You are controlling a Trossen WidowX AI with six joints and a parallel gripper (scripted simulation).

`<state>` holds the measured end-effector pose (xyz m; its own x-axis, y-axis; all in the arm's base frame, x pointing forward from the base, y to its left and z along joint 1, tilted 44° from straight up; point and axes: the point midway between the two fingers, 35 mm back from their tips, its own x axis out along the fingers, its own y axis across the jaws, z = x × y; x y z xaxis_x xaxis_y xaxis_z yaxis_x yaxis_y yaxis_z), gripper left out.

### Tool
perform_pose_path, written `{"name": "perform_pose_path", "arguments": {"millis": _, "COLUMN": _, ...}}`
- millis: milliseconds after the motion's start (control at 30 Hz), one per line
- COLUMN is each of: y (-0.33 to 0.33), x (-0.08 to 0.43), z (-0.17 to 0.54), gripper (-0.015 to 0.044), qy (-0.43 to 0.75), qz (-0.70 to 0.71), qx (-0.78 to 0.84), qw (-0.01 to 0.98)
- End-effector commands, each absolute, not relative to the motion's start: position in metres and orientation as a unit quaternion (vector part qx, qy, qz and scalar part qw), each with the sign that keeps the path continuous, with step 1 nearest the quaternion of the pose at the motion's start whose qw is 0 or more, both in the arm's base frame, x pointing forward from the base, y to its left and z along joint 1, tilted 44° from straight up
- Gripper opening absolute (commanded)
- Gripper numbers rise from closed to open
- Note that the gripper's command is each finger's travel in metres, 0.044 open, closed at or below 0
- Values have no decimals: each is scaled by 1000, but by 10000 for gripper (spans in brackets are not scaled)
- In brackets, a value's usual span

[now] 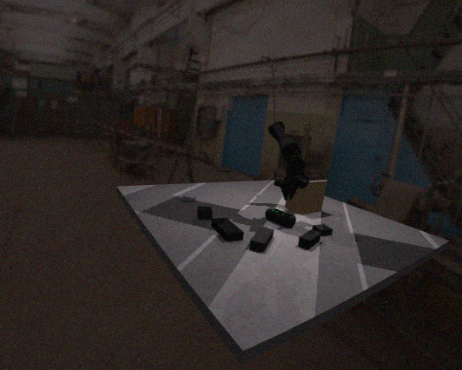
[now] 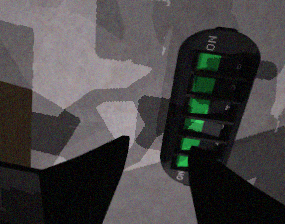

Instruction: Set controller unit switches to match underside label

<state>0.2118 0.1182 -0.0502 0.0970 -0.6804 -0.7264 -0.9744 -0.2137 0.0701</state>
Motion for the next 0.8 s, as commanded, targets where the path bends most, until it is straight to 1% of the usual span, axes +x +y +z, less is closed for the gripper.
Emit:
{"name": "perform_pose_path", "arguments": {"millis": 0, "y": 120, "x": 211, "z": -50, "gripper": 79, "qy": 587, "qz": 329, "qx": -704, "qw": 225}}
{"name": "perform_pose_path", "arguments": {"millis": 100, "y": 120, "x": 211, "z": -50, "gripper": 0, "qy": 587, "qz": 329, "qx": -704, "qw": 225}}
{"name": "perform_pose_path", "arguments": {"millis": 567, "y": 120, "x": 211, "z": -50, "gripper": 0, "qy": 587, "qz": 329, "qx": -704, "qw": 225}}
{"name": "perform_pose_path", "arguments": {"millis": 767, "y": 119, "x": 212, "z": -50, "gripper": 157, "qy": 586, "qz": 329, "qx": -706, "qw": 224}}
